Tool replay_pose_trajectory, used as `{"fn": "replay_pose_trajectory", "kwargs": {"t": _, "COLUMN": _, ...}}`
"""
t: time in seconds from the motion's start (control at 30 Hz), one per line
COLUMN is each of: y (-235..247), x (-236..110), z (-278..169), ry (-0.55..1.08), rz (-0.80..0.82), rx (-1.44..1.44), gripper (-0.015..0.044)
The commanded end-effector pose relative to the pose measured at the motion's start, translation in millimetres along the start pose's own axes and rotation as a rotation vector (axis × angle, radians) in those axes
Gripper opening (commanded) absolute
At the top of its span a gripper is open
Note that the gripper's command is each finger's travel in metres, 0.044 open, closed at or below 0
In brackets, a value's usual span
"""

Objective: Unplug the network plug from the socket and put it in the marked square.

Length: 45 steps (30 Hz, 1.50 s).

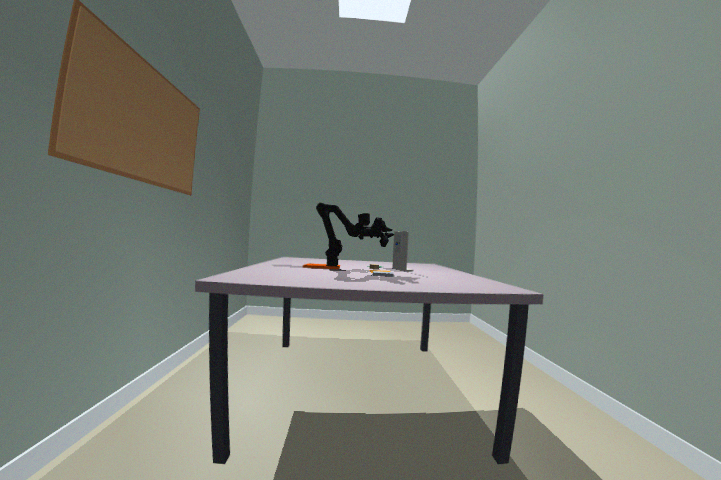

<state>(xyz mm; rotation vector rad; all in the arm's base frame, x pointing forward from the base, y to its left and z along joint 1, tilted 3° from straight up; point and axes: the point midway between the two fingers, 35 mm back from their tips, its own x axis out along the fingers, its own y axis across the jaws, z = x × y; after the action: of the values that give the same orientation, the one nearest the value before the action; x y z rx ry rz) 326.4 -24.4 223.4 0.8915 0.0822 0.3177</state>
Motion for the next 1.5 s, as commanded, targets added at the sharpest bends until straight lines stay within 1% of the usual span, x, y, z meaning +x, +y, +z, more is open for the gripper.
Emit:
{"fn": "replay_pose_trajectory", "kwargs": {"t": 0.0, "y": -14.5, "x": -11.1, "z": -12.4, "ry": 0.05, "rz": 0.022, "rx": 0.158, "gripper": 0.0156}}
{"fn": "replay_pose_trajectory", "kwargs": {"t": 0.57, "y": -39.2, "x": -64.9, "z": -57.6, "ry": 0.25, "rz": 0.054, "rx": 0.696, "gripper": 0.0156}}
{"fn": "replay_pose_trajectory", "kwargs": {"t": 0.9, "y": -39.5, "x": -67.2, "z": -59.5, "ry": 0.258, "rz": 0.053, "rx": 0.716, "gripper": 0.0156}}
{"fn": "replay_pose_trajectory", "kwargs": {"t": 1.0, "y": -39.9, "x": -61.2, "z": -58.6, "ry": 0.258, "rz": 0.054, "rx": 0.716, "gripper": 0.0156}}
{"fn": "replay_pose_trajectory", "kwargs": {"t": 1.37, "y": -40.6, "x": -13.7, "z": -59.0, "ry": 0.257, "rz": 0.058, "rx": 0.715, "gripper": 0.0156}}
{"fn": "replay_pose_trajectory", "kwargs": {"t": 1.47, "y": -40.3, "x": -7.0, "z": -60.1, "ry": 0.257, "rz": 0.058, "rx": 0.715, "gripper": 0.0156}}
